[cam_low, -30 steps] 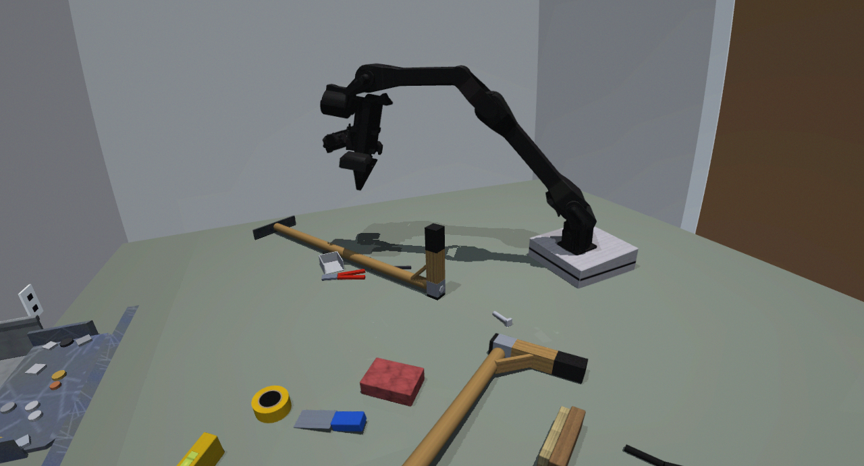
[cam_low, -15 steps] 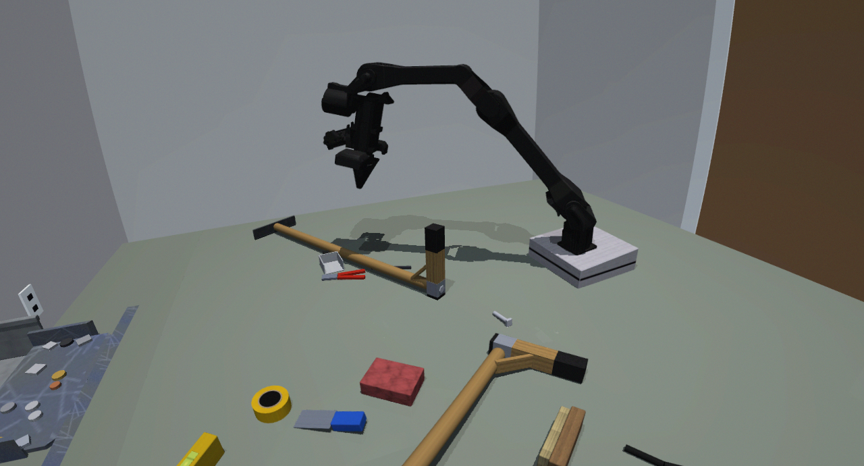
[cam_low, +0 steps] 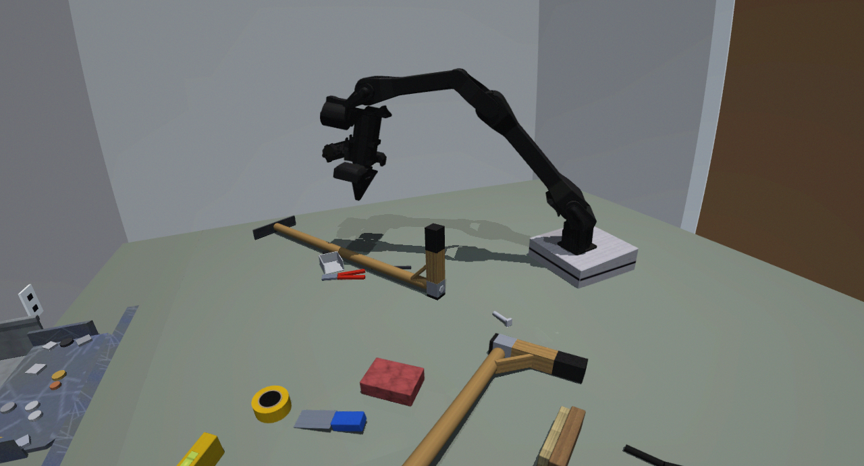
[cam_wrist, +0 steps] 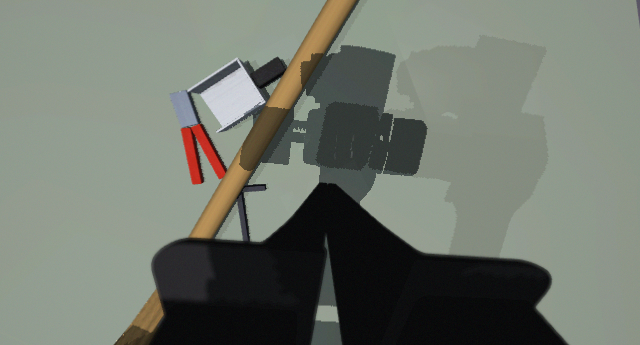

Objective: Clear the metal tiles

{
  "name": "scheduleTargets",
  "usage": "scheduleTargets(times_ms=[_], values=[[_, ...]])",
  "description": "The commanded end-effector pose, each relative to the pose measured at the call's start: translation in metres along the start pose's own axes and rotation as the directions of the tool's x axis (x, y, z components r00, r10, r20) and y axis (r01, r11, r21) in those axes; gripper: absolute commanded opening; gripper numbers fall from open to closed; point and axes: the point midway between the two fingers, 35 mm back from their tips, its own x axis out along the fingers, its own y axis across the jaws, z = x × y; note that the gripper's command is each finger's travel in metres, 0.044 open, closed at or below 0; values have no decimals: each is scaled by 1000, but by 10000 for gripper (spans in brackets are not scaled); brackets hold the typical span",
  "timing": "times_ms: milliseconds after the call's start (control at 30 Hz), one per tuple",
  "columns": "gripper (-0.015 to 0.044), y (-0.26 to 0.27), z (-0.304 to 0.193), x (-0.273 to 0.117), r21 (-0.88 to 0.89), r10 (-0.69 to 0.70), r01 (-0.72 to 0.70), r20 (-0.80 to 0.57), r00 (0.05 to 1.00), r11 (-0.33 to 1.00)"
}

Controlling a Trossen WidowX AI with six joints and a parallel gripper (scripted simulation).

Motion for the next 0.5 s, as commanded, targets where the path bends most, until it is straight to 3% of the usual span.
scheduleTargets(times_ms=[0, 467], values=[[0, 1, -2, 10, 5, 3, -3, -4, 1000, 1000], [0, 1, -5, 39, 6, 3, -3, -4, 1000, 1000]])
